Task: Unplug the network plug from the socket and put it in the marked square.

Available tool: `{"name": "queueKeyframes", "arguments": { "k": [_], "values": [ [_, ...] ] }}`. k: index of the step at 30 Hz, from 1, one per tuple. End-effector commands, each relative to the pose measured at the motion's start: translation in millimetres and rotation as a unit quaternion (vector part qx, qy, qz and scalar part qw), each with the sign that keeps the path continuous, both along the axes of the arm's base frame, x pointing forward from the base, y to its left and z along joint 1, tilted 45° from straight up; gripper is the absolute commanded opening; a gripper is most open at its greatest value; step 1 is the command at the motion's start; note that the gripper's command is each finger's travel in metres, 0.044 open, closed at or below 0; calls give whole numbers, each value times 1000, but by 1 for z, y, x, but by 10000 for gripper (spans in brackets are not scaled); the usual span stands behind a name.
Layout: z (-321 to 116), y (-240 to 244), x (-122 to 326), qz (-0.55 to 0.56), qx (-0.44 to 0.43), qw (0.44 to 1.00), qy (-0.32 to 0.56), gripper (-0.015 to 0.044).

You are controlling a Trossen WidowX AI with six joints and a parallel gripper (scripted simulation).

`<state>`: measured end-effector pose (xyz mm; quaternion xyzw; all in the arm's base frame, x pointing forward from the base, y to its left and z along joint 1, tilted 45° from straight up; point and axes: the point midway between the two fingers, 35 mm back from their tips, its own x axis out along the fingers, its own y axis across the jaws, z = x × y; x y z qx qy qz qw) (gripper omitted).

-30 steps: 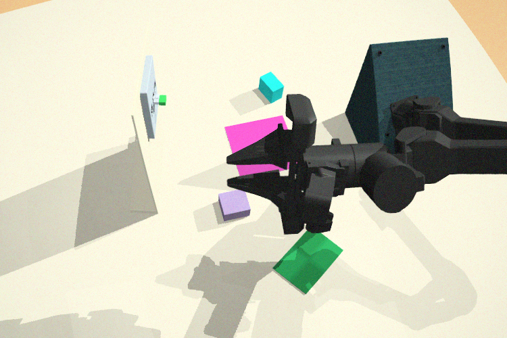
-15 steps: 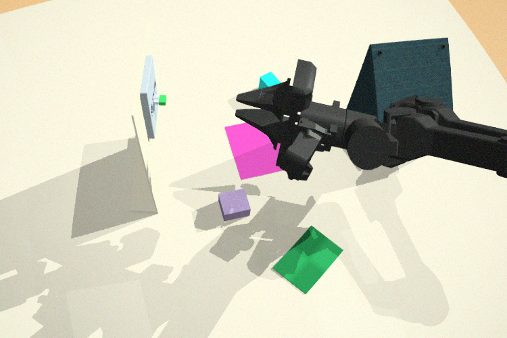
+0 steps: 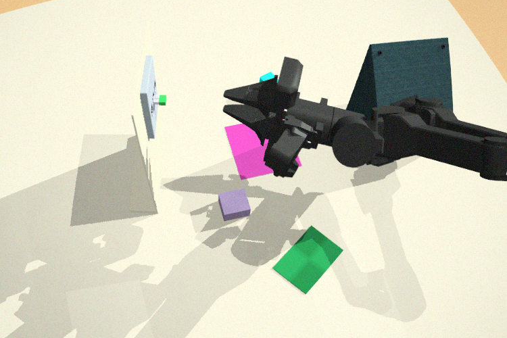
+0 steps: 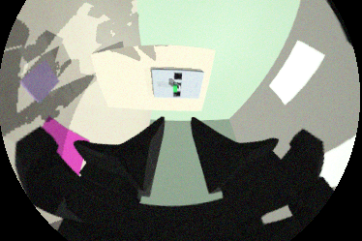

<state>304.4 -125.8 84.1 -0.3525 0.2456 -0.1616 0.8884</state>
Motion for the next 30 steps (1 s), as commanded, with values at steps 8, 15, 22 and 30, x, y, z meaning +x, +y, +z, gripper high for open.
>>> {"name": "queueKeyframes", "arguments": {
  "k": [8,15,22,30],
  "values": [
    [-7,-12,34,-1,-3,1000,0,156],
    [-8,-14,41,-1,-3,1000,0,156],
    [-9,-17,51,-1,-3,1000,0,156],
    [-10,-21,63,-1,-3,1000,-1,156]
  ]
}}
